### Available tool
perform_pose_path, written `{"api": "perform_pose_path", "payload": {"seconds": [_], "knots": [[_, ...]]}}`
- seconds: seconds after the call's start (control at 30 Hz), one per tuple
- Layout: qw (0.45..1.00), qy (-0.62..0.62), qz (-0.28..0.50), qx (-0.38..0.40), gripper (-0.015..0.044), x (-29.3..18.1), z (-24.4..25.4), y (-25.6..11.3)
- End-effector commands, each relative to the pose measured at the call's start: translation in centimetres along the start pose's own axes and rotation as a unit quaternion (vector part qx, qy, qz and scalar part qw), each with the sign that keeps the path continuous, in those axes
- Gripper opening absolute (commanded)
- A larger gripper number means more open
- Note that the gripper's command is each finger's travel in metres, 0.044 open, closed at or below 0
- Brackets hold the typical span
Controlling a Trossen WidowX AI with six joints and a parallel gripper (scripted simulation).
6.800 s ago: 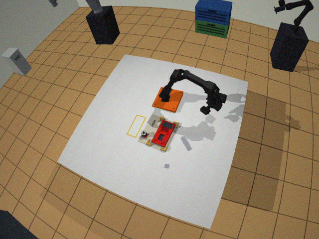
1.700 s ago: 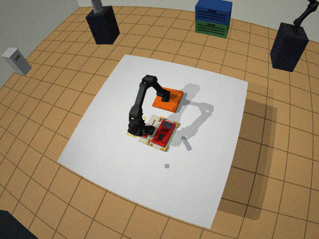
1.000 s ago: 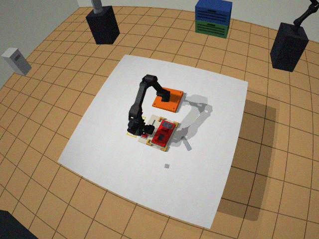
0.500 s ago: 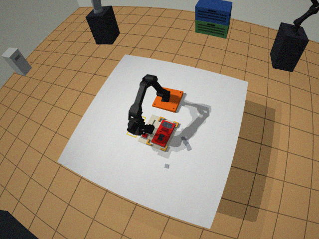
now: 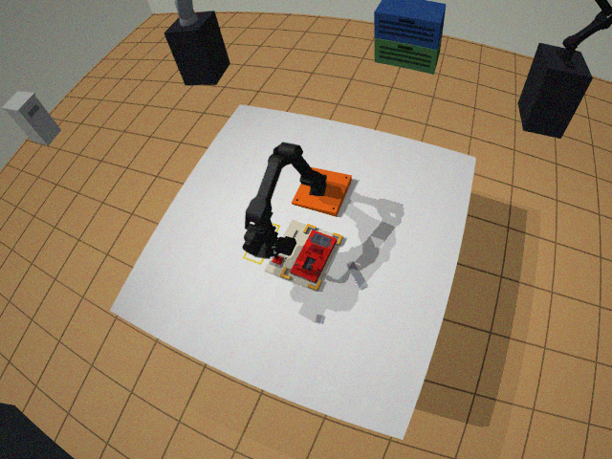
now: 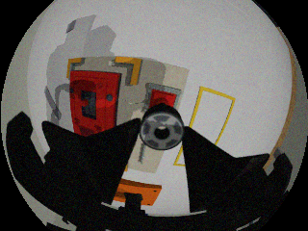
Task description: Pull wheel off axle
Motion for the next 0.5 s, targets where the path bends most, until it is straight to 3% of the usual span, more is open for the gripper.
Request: {"api": "perform_pose_path", "payload": {"seconds": [0.0,0.47], "knots": [[1.000,0.002,-0.005,0.000,0.0000,0.0,0.0,-1.8],[1.000,0.001,-0.002,-0.002,0.0000,-2.0,-3.4,-1.9]]}}
Point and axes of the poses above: the point midway between the two fingers, 35 mm back from their tips, its own y axis out along the fingers, its own z axis across the jaws, x = y × z, the point moved 1 cm from there along -y, back along the fingers, and after that the axes turned 9 degrees about -y, right-handed, at the moved point
